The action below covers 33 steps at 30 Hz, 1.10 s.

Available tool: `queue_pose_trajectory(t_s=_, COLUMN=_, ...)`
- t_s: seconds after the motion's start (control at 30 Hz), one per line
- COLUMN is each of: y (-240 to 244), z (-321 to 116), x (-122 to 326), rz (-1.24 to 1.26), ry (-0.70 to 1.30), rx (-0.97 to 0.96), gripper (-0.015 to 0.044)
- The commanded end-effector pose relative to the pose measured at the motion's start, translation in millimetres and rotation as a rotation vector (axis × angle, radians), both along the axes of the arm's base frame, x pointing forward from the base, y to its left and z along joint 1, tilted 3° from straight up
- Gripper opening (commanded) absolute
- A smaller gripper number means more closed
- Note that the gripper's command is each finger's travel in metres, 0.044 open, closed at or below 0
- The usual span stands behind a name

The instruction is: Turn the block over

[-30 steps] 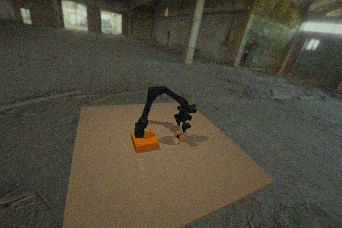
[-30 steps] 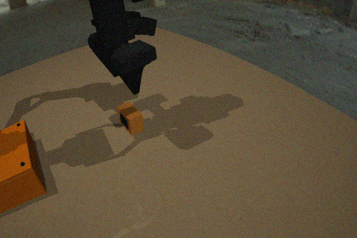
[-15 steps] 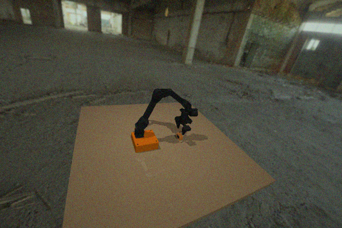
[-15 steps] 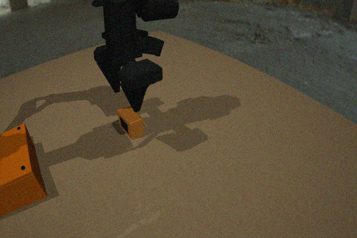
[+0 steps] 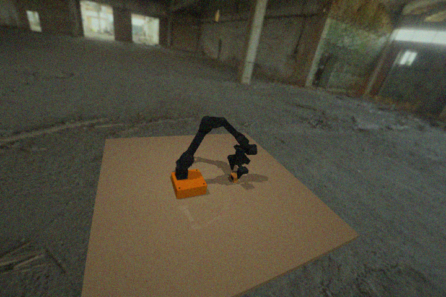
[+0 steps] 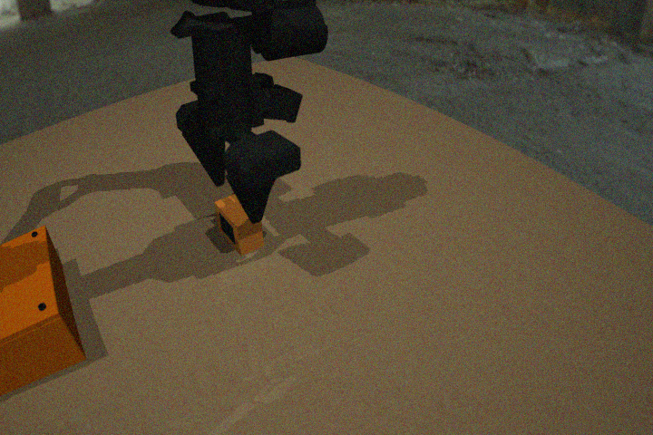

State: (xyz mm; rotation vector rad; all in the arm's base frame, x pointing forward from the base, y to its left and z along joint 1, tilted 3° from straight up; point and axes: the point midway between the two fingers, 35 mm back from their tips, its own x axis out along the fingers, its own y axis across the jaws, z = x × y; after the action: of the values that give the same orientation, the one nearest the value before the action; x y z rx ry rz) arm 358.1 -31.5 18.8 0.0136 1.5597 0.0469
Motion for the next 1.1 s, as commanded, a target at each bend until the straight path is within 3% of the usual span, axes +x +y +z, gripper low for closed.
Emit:
queue_pose_trajectory(t_s=0.0, y=-0.1, z=-9.4, x=-1.8, rz=-0.004, ry=0.011, rx=-0.003, gripper=0.044)
queue_pose_trajectory(t_s=0.37, y=0.5, z=-24.8, x=-2.3, rz=-0.004, ry=0.011, rx=-0.002, gripper=0.044)
queue_pose_trajectory(t_s=0.53, y=0.5, z=-24.8, x=-2.3, rz=-0.004, ry=0.011, rx=-0.002, gripper=0.0309)
queue_pose_trajectory(t_s=1.07, y=0.5, z=-24.8, x=-2.3, rz=-0.004, ry=0.011, rx=-0.002, gripper=0.0202)
